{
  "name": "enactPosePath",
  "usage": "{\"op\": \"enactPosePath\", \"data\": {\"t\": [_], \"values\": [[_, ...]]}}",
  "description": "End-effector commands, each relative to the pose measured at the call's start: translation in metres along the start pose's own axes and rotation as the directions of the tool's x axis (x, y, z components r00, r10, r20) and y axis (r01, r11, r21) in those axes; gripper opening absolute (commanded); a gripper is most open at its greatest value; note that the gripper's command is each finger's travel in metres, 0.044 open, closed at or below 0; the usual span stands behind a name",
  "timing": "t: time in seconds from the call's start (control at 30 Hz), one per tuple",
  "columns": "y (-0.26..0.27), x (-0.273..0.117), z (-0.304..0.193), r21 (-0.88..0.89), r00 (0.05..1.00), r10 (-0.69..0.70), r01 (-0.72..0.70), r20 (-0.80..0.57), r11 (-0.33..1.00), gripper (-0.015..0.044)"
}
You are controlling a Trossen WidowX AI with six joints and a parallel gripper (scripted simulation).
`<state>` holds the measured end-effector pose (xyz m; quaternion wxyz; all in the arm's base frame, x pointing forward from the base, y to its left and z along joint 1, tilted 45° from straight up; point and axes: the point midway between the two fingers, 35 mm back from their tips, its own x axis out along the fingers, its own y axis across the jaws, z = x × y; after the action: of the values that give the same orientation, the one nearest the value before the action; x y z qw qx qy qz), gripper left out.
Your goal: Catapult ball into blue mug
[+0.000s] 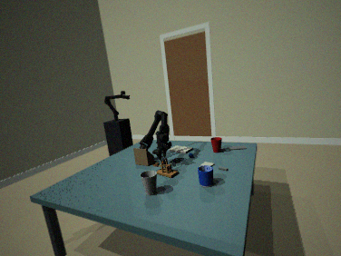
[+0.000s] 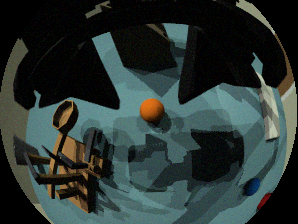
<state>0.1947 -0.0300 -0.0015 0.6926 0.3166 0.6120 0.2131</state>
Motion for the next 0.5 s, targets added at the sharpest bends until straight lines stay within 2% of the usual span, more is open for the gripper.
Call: {"op": "enactPosePath", "data": {"t": [0.0, 0.47], "values": [[0.001, 0.008, -0.002, 0.007, 1.0, 0.007, -0.007, -0.005, 1.0, 0.03], [0.001, 0.03, -0.003, 0.007, 1.0, 0.008, -0.008, -0.004, 1.0, 0.03]]}}
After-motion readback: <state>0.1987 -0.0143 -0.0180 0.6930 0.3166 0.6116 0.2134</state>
